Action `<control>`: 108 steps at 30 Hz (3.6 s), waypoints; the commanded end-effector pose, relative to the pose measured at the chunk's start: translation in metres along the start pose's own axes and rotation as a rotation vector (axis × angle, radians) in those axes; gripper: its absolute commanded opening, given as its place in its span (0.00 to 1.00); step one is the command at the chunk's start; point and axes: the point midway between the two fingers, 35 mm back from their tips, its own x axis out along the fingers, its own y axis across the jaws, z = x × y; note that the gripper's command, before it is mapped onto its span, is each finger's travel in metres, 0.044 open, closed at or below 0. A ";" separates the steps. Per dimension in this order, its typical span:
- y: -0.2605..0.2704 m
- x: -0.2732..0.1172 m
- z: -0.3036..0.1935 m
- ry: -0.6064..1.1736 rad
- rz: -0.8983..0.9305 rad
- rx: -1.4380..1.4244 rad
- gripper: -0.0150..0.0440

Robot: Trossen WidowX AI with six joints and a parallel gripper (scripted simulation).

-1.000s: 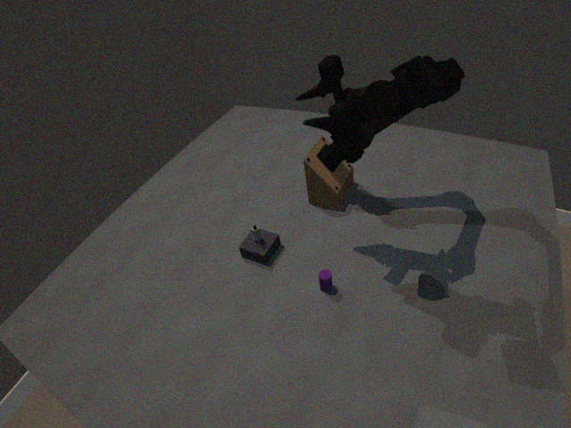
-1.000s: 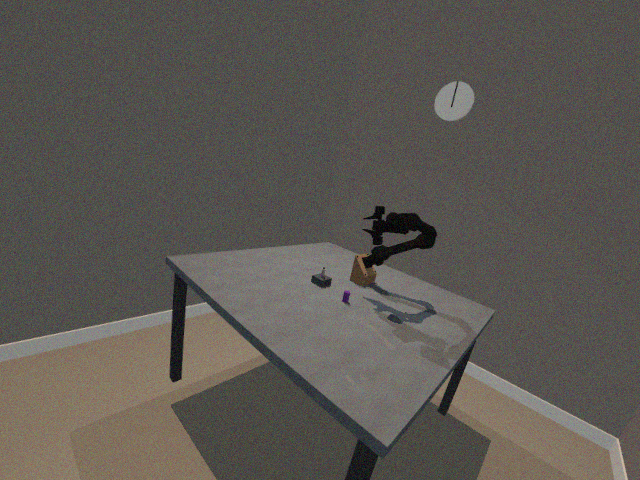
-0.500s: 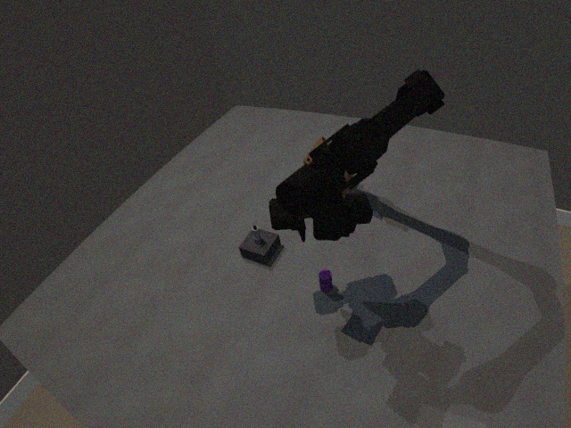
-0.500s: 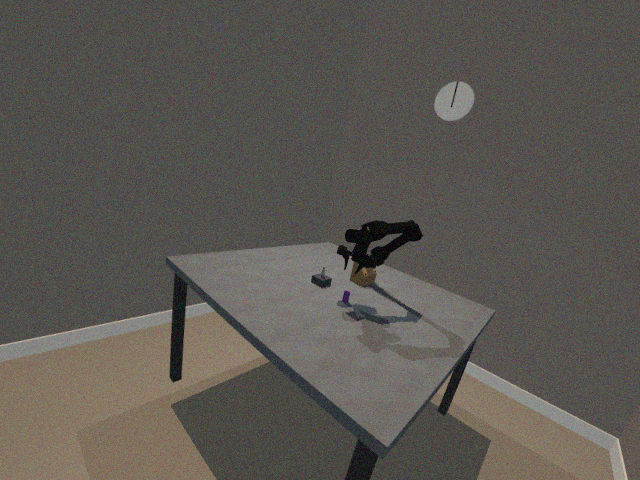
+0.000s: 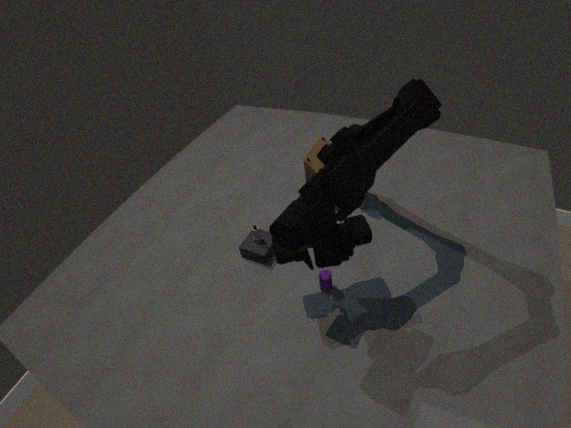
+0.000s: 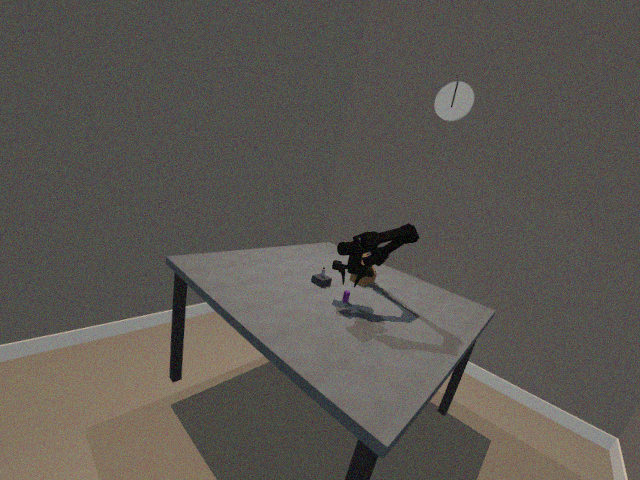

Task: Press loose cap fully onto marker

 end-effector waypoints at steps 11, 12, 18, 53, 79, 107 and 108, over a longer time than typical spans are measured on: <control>-0.001 0.026 -0.001 -0.006 0.000 0.008 0.66; -0.001 0.028 -0.001 -0.006 0.000 0.008 0.66; -0.001 0.038 -0.001 -0.006 0.000 0.008 0.66; 0.001 0.070 -0.002 -0.008 0.003 0.008 0.38; -0.002 0.009 -0.003 -0.006 -0.002 0.009 0.25; -0.086 -0.019 -0.076 0.011 -0.050 0.035 0.25; -0.088 -0.020 -0.080 0.011 -0.049 0.034 0.25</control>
